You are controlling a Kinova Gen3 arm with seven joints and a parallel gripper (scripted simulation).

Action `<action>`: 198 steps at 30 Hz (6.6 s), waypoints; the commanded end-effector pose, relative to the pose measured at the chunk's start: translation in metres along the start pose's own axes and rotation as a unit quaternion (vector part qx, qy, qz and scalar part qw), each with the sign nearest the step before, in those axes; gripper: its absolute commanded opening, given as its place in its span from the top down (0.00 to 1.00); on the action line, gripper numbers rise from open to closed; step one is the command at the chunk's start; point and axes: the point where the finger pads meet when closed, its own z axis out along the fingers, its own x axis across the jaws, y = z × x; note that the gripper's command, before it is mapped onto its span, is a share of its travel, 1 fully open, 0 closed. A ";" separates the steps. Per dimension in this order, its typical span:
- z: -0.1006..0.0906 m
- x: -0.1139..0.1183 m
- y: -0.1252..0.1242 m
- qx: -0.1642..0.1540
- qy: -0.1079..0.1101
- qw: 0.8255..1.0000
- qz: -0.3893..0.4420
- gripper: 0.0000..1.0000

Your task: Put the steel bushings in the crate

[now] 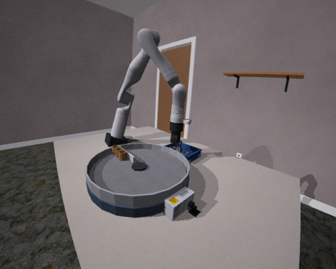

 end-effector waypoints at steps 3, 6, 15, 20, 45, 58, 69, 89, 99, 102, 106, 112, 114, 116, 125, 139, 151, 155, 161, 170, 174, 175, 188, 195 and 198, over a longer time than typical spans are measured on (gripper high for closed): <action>-0.004 0.000 0.000 0.000 0.000 1.000 0.001 0.53; -0.004 0.000 0.000 0.000 0.000 1.000 0.001 0.53; -0.006 0.000 -0.001 0.001 0.000 1.000 0.001 0.53; -0.008 0.000 -0.001 0.002 0.000 1.000 0.001 0.53; -0.011 0.000 -0.001 0.003 0.001 1.000 0.001 0.53; -0.015 0.000 -0.001 0.005 0.001 1.000 0.001 0.53; -0.068 0.001 -0.002 0.003 0.000 1.000 0.002 0.53; -0.121 0.001 -0.002 0.001 0.000 1.000 0.005 0.53; -0.119 0.002 -0.003 0.002 0.001 1.000 0.006 0.53; -0.119 0.002 -0.003 0.002 0.001 1.000 0.006 0.53; -0.119 0.002 -0.003 0.002 0.001 1.000 0.006 0.53; -0.119 0.002 -0.003 0.002 0.001 1.000 0.006 0.53; -0.119 0.002 -0.003 0.002 0.001 1.000 0.007 0.53; -0.119 0.002 -0.003 0.002 0.001 1.000 0.007 0.53; -0.119 0.002 -0.003 0.002 0.001 1.000 0.007 0.53; -0.119 0.002 -0.003 0.002 0.001 1.000 0.007 0.53; -0.119 0.002 -0.003 0.002 0.001 1.000 0.007 0.53; -0.119 0.002 -0.003 0.002 0.001 1.000 0.007 0.53; -0.119 0.002 -0.003 0.002 0.001 1.000 0.007 0.53; -0.119 0.002 -0.003 0.002 0.001 1.000 0.007 0.00; -0.119 0.002 -0.003 0.002 0.001 1.000 0.007 0.00; -0.119 0.002 -0.003 0.002 0.001 1.000 0.007 0.00; -0.119 0.002 -0.003 0.002 0.001 1.000 0.007 0.00; -0.119 0.002 -0.003 0.002 0.001 1.000 0.007 0.00; -0.119 0.002 -0.003 0.002 0.001 1.000 0.007 0.00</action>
